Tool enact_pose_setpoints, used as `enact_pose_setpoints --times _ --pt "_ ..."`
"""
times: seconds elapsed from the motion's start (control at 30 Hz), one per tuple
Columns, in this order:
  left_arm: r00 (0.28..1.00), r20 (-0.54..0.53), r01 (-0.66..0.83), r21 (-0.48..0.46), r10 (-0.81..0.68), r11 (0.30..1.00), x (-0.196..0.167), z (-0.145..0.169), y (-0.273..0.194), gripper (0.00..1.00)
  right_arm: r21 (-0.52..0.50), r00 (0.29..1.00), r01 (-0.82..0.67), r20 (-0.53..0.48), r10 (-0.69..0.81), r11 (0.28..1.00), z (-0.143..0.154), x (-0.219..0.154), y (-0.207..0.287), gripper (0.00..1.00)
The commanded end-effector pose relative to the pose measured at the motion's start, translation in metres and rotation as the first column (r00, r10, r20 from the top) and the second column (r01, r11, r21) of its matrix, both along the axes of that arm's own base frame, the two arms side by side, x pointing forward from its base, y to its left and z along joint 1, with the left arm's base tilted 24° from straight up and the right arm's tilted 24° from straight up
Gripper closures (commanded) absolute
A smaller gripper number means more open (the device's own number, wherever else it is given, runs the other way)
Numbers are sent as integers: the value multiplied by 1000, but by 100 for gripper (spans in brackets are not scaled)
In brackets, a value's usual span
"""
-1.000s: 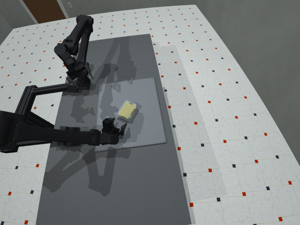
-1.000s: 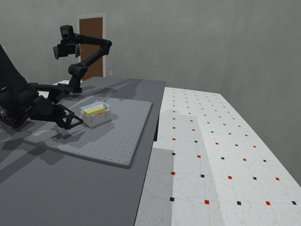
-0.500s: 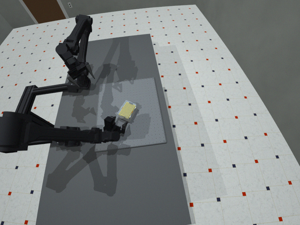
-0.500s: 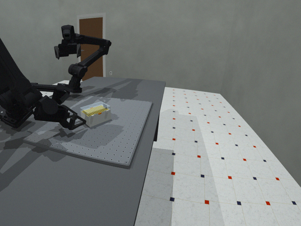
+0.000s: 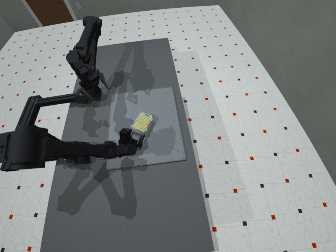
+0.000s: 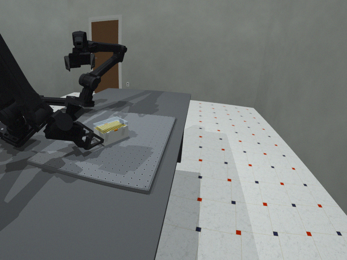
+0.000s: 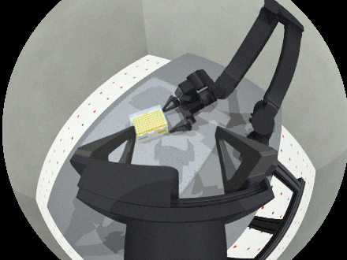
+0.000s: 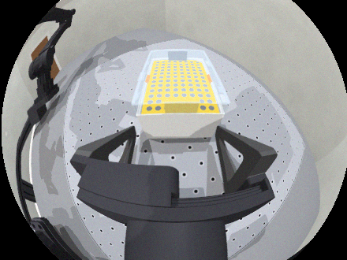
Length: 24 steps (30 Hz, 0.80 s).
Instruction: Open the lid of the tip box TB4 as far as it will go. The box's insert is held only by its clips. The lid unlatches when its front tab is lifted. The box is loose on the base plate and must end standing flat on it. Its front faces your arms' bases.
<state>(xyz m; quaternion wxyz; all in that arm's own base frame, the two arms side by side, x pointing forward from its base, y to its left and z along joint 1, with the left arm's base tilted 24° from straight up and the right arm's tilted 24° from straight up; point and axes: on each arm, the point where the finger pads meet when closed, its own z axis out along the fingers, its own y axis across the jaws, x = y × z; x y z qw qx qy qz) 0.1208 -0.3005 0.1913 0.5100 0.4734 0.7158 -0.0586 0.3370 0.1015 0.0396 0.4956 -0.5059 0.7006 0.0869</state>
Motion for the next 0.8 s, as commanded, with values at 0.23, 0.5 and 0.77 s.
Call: enact_pose_setpoints --times 0.23,0.5,0.77 --pt "1000 9 -28 -3 28 1000 14 -8 1 0 14 1000 -5 27 5 1000 2 21 14 0" --pt "999 12 -46 -4 46 999 21 -14 5 0 15 1000 0 21 0 1000 0 19 12 0" --pt "998 15 -64 -4 64 998 28 -19 9 0 -88 998 -37 39 41 995 9 5 -14 0"
